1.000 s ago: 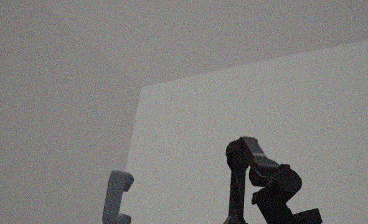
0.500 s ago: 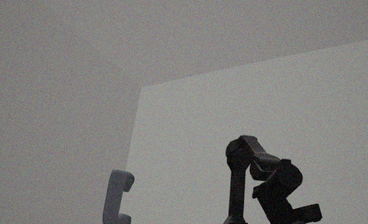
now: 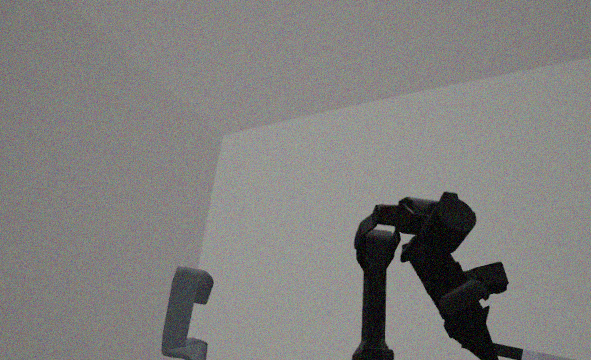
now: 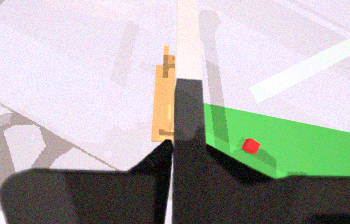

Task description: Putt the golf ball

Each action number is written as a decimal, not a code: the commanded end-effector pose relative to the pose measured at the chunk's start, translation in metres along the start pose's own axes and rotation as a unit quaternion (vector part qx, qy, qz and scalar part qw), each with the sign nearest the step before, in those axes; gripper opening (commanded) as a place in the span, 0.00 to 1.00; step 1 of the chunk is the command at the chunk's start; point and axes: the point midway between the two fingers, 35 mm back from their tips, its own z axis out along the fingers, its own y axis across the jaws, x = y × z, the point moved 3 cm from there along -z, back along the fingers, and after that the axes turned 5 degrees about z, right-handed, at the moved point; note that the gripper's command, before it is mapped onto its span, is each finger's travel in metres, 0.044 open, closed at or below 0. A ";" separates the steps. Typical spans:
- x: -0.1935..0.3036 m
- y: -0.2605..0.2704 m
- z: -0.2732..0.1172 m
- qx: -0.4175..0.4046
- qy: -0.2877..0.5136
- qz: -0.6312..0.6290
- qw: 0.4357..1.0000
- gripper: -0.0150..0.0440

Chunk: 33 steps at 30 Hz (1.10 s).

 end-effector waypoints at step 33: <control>0.117 -0.098 -0.082 0.137 0.003 0.208 0.969 0.25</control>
